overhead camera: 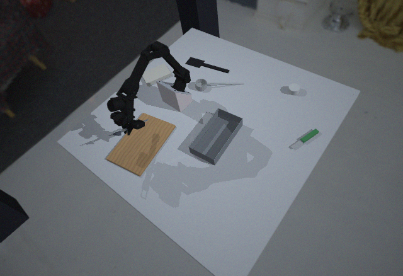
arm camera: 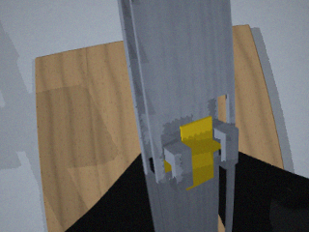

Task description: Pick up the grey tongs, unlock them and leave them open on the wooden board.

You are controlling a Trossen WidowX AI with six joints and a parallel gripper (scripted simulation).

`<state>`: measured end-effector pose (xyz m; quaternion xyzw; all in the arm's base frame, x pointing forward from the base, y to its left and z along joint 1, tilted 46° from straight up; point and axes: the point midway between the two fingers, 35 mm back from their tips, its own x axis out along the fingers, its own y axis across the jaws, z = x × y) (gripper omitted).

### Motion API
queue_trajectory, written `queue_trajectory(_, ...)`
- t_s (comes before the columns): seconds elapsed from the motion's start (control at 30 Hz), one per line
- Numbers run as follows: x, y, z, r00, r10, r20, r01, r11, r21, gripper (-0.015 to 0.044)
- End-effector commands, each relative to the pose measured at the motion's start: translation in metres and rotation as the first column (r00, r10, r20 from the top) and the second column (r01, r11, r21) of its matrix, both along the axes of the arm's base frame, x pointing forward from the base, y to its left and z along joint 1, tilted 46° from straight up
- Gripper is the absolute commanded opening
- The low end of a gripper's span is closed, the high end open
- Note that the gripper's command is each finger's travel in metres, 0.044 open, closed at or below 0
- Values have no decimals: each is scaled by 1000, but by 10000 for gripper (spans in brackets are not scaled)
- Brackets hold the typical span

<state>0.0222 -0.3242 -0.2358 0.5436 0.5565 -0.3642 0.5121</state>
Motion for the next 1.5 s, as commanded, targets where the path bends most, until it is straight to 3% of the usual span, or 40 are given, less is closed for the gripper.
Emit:
queue_trajectory(0.0,0,-3,4,1000,-16,11,17,998,-60,-150)
queue_trajectory(1.47,-4,16,72,992,-46,115,106,793,-600,-150)
